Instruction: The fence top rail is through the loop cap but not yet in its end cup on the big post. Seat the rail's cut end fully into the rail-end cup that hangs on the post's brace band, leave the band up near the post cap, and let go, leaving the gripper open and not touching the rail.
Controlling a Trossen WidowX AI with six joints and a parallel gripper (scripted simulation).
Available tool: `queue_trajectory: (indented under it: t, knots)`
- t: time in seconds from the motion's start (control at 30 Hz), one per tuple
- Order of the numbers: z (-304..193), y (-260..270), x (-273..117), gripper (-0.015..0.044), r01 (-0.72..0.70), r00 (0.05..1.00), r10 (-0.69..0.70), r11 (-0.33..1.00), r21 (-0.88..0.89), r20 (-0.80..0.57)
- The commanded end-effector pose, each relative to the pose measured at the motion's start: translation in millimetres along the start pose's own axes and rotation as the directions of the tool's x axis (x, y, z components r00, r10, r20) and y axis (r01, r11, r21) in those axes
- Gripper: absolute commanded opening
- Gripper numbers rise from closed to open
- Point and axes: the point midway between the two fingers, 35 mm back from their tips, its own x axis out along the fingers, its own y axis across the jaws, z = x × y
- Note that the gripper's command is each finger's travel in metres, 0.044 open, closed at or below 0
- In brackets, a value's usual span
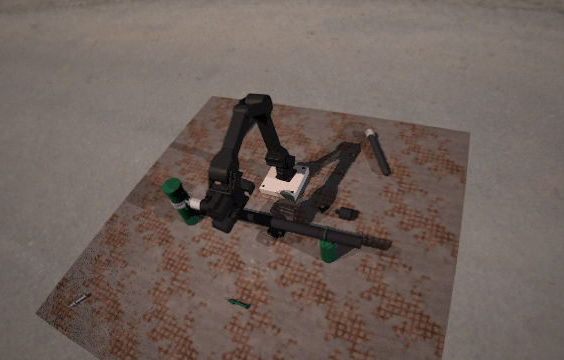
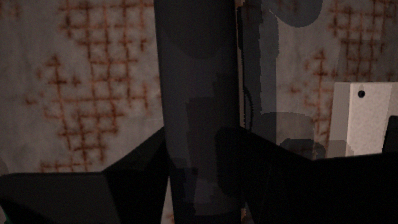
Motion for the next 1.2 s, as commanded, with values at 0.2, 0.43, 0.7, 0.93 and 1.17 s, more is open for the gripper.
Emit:
queue_trajectory:
  t: [0.2, 0.43, 0.7, 0.93, 1.17]
  knots:
    - [3.2, 1.9, -2.5, 0.0000, -0.006, 1.000, 0.006, 1.000, -0.004, 0.010]
    - [3.8, 2.3, -3.0, 0.0000, -0.006, 1.000, 0.006, 1.000, -0.005, 0.011]
    - [1.0, 0.5, -0.5, 0.0000, 0.001, 1.000, -0.001, 1.000, -0.002, 0.001]
    - [1.8, 0.5, -0.3, 0.0000, 0.001, 1.000, -0.001, 1.000, -0.002, 0.001]
    - [7.2, 1.2, 0.7, 0.0000, 0.001, 1.000, -0.001, 1.000, -0.002, 0.001]
